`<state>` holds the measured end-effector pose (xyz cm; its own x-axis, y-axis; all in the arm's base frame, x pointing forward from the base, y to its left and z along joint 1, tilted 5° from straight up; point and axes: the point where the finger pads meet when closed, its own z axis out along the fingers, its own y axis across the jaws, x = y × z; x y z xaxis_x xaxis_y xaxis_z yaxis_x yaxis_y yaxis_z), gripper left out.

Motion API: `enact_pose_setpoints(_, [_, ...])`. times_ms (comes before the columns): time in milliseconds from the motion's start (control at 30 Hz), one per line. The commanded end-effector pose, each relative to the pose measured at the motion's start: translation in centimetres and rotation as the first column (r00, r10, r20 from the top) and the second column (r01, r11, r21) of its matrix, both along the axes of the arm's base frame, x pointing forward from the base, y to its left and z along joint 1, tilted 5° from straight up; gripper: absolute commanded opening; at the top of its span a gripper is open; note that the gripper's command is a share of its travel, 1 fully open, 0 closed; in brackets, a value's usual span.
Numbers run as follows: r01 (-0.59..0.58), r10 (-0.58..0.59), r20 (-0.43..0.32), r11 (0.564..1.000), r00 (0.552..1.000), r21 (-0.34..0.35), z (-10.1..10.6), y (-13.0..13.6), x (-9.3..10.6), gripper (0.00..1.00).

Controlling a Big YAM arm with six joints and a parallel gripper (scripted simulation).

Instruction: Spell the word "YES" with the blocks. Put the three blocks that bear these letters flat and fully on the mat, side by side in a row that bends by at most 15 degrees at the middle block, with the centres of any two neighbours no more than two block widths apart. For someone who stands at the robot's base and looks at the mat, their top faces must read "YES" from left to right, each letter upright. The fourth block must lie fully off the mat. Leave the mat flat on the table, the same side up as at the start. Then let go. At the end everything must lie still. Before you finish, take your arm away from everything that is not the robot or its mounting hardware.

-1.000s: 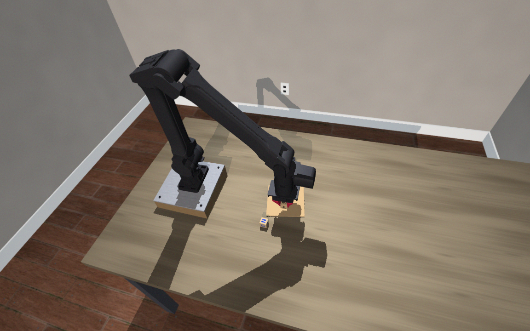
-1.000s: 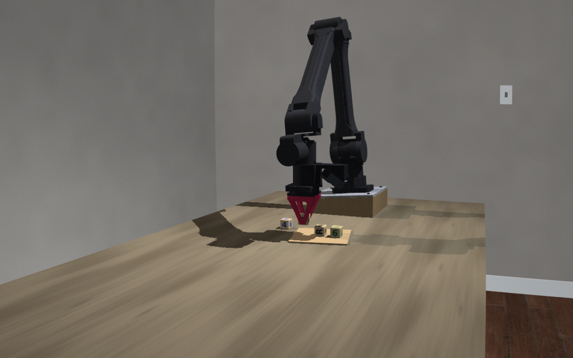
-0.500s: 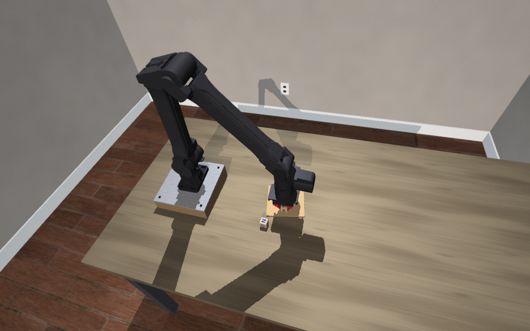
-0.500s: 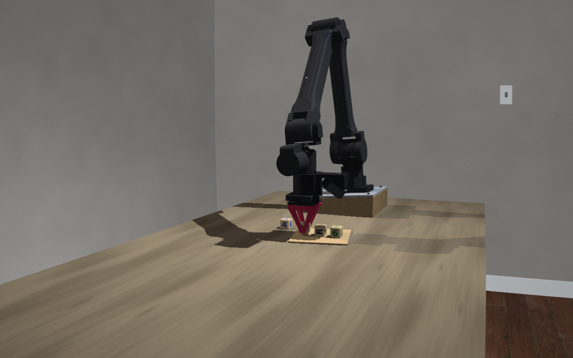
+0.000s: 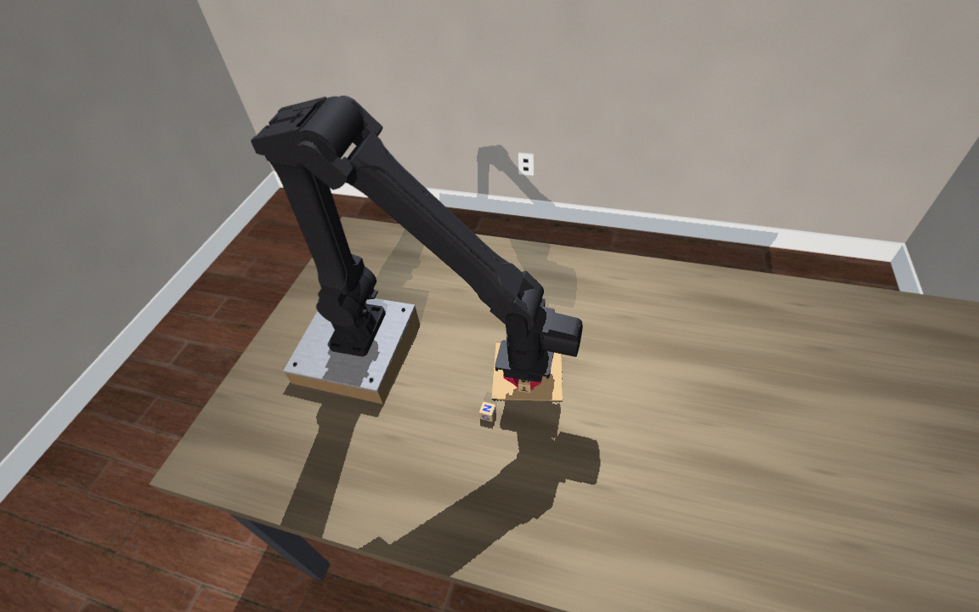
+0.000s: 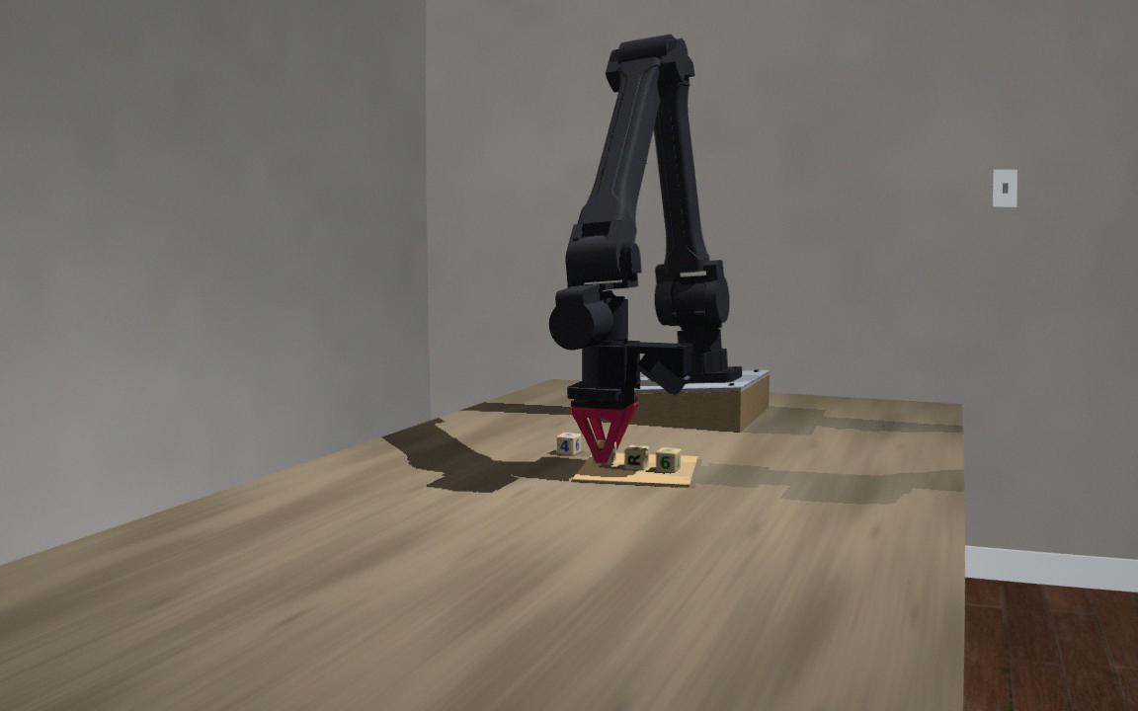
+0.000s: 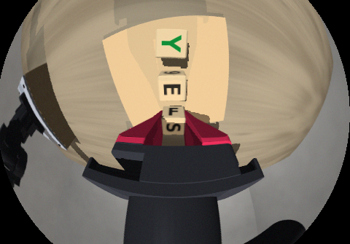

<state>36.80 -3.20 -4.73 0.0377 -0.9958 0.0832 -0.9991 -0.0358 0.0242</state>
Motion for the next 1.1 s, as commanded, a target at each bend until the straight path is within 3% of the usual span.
enact_pose_setpoints(0, [-0.003,0.003,0.029,1.000,1.000,0.003,0.54,-0.19,0.72,0.21])
enact_pose_setpoints(1067, [-0.012,0.012,0.028,1.000,1.000,0.003,0.56,0.08,0.25,0.21])
